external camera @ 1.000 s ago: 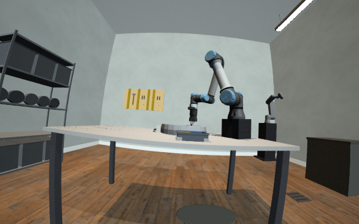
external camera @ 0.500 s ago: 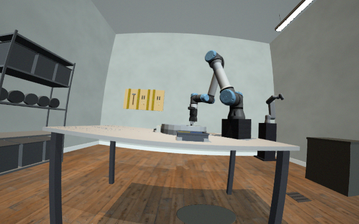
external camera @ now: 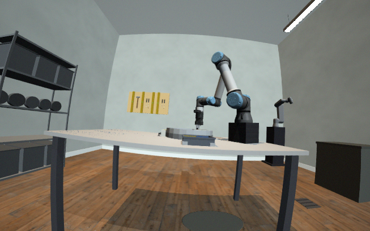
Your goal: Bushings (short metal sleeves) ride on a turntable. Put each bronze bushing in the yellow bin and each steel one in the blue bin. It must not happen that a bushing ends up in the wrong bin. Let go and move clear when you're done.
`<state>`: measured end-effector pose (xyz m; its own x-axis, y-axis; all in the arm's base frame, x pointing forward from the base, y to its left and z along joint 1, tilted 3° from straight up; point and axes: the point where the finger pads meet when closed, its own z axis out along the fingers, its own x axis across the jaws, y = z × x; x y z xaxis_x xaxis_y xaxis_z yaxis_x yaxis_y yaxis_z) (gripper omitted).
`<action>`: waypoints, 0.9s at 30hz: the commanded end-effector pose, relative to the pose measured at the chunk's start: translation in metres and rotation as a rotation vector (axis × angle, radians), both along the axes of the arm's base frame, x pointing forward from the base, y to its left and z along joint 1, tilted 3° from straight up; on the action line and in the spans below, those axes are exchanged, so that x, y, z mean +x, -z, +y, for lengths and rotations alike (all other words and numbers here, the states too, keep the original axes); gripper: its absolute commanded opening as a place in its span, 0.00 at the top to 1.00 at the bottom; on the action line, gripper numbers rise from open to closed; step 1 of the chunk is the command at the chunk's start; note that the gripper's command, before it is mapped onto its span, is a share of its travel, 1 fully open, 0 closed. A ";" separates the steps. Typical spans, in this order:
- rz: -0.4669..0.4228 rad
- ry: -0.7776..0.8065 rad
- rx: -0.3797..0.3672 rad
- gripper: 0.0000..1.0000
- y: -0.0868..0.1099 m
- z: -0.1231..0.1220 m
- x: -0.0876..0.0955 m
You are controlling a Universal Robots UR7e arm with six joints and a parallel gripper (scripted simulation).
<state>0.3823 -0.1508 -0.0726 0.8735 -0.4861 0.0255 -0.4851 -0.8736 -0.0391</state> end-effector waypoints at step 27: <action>-0.001 0.000 -0.001 1.00 -0.010 0.000 0.000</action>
